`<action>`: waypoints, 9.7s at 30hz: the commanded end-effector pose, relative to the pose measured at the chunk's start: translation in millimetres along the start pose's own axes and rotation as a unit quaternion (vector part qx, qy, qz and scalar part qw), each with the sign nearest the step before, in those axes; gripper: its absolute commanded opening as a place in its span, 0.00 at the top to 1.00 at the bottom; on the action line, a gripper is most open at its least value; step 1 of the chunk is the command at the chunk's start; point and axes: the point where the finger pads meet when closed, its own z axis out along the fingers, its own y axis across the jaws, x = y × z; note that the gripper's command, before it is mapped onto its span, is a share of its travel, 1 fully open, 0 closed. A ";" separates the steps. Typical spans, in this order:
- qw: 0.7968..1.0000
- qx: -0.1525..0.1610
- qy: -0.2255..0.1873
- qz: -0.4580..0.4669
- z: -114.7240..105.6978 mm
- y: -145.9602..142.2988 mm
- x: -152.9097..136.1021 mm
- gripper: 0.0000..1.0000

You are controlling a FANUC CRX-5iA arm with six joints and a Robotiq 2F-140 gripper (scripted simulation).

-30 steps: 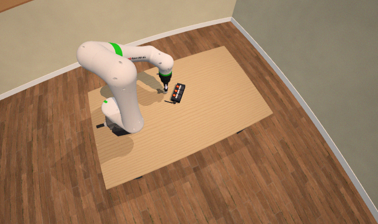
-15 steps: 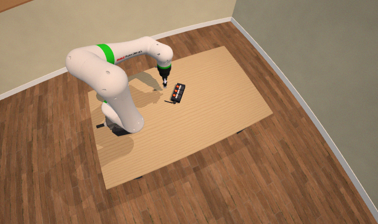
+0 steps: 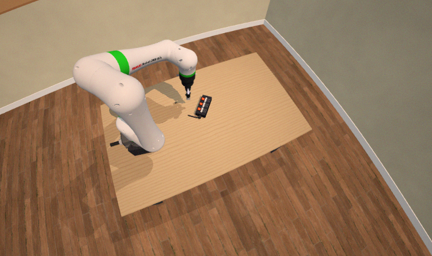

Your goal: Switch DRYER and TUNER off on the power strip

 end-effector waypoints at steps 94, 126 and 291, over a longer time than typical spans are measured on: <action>0.982 -0.043 0.137 0.124 4.4 5.1 56.0 0.00; 0.971 -0.036 0.179 0.153 2.9 -6.1 68.7 0.00; 0.841 -0.037 0.034 -0.538 5.1 -34.8 97.2 1.00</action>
